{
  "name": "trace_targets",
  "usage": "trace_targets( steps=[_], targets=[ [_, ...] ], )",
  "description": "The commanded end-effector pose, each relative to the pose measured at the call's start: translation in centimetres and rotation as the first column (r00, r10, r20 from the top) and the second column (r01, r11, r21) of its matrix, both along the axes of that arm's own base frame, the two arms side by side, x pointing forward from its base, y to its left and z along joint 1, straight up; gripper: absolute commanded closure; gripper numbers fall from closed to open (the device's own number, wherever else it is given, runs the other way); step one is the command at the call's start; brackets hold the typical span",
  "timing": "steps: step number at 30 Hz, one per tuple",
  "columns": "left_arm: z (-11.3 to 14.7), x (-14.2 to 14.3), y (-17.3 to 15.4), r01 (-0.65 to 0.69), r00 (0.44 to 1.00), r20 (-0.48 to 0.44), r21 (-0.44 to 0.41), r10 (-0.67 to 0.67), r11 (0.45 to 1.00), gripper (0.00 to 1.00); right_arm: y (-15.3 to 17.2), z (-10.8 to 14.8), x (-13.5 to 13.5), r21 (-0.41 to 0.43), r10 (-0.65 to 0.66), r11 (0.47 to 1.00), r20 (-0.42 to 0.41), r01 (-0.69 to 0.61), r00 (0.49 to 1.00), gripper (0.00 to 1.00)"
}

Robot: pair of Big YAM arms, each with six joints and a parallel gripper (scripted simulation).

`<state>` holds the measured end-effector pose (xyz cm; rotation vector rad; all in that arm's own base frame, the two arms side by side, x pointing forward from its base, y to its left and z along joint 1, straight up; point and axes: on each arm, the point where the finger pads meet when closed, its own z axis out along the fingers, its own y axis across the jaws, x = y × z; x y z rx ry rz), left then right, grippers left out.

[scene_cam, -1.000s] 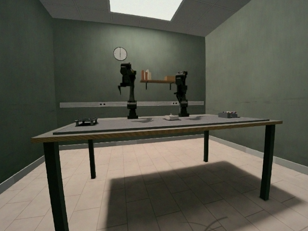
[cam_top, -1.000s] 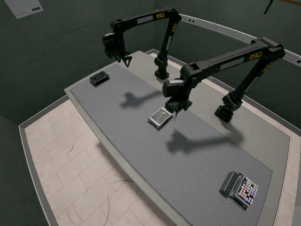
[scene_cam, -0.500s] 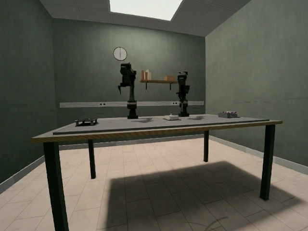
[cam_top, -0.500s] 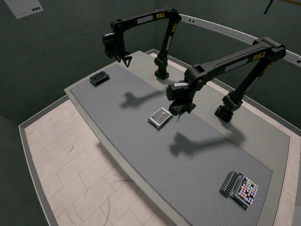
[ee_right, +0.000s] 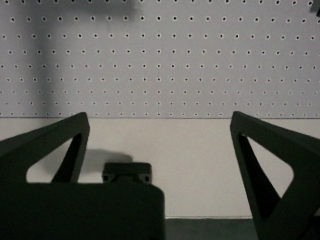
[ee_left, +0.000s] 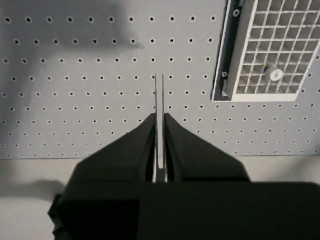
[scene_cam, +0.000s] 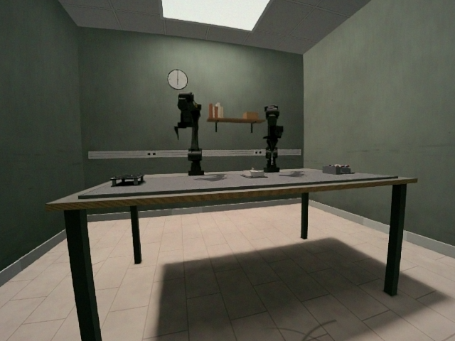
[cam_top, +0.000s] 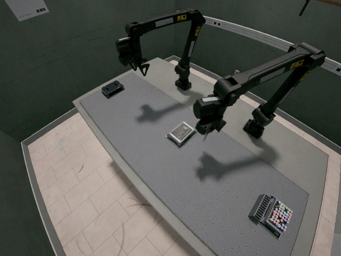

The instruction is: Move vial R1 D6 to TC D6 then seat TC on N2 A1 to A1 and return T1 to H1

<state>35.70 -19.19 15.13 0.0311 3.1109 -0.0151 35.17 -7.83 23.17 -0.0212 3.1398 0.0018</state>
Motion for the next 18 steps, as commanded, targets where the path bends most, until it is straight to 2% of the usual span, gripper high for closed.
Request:
trace_targets(
  steps=[1, 14, 18],
  targets=[
    [0.9, 0.3, 0.7, 0.013, 1.000, 0.026, -0.016, -0.012, 1.000, 0.93, -0.2, 1.2, 0.7, -0.009, -0.009, 1.000, 0.033, 0.009, 0.999, 0.00],
    [1.4, 0.8, 2.4, 0.013, 0.999, 0.040, -0.021, -0.012, 1.000, 0.93, -0.2, 1.2, 0.7, -0.009, -0.009, 1.000, 0.033, 0.009, 0.999, 0.00],
    [0.9, 0.4, 3.3, 0.013, 1.000, 0.026, -0.014, -0.012, 1.000, 0.93, -0.2, 1.2, 0.7, -0.009, -0.009, 1.000, 0.033, 0.009, 0.999, 0.00]
  ],
)
